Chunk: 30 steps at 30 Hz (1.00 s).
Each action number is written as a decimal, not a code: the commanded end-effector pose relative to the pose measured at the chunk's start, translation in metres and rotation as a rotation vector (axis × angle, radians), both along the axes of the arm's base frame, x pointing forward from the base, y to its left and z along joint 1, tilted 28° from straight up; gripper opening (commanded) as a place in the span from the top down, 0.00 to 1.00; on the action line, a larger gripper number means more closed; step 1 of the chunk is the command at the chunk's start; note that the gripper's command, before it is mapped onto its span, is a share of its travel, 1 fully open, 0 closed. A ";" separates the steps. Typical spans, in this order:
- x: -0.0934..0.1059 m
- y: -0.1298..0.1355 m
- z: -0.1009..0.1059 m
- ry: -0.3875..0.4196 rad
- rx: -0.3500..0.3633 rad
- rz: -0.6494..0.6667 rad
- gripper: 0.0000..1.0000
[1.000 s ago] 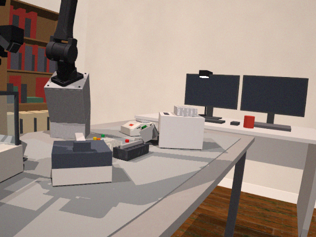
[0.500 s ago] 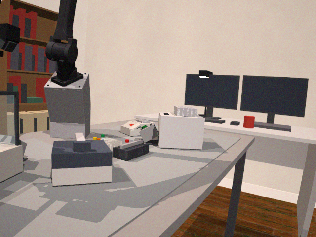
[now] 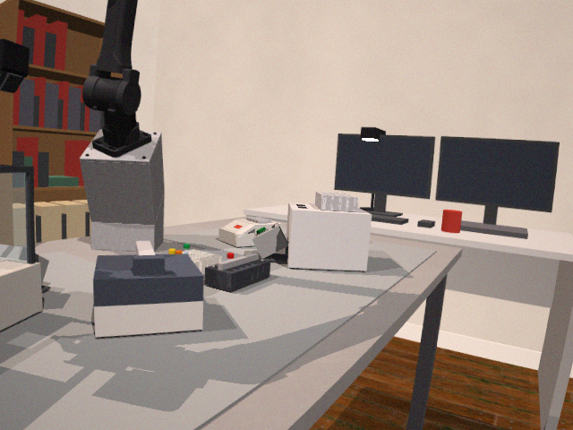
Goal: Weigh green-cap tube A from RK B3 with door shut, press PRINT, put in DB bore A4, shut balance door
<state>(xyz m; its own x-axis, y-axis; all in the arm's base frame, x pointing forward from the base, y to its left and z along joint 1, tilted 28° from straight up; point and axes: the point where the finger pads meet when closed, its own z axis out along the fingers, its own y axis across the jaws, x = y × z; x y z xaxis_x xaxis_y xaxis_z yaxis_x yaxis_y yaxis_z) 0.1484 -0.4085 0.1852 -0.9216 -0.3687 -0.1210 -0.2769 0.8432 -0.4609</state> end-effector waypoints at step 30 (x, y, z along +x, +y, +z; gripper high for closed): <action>0.019 -0.038 0.030 -0.010 -0.026 -0.001 0.94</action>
